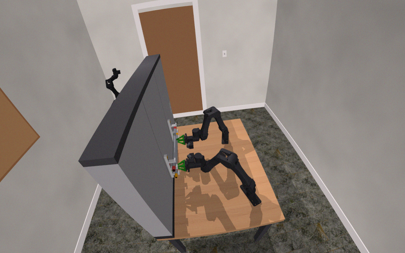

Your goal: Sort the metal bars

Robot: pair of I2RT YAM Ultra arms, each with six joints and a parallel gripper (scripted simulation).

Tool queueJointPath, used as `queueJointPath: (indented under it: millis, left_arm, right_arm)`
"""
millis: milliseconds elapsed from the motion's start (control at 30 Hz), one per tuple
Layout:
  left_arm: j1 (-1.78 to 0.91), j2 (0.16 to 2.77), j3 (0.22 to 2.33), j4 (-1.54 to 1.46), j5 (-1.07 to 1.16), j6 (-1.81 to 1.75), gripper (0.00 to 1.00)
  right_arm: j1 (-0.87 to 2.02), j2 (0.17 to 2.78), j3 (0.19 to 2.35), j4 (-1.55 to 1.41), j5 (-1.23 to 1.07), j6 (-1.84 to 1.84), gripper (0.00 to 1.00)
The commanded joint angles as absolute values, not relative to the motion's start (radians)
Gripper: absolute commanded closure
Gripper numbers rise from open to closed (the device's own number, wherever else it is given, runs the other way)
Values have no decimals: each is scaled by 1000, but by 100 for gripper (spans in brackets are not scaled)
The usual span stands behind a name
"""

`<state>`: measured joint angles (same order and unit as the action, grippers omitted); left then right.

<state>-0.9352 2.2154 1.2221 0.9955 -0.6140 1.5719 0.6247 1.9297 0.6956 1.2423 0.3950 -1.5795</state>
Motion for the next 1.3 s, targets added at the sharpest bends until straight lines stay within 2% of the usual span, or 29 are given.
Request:
queueJointPath:
  millis: [0, 133, 633, 1267]
  left_arm:
    - [-927, 2226, 1251, 975, -605, 1571, 76]
    - [-927, 2226, 1251, 975, -605, 1571, 79]
    - [-927, 2226, 1251, 975, -605, 1571, 100]
    - [-923, 2232, 1263, 970, -601, 1571, 100]
  right_arm:
    - [618, 1928, 725, 1203, 387, -1571, 75]
    - [618, 1928, 725, 1204, 387, -1571, 78]
    - [618, 1928, 725, 1204, 387, -1571, 100]
    - [614, 1935, 736, 1200, 383, -1571, 100]
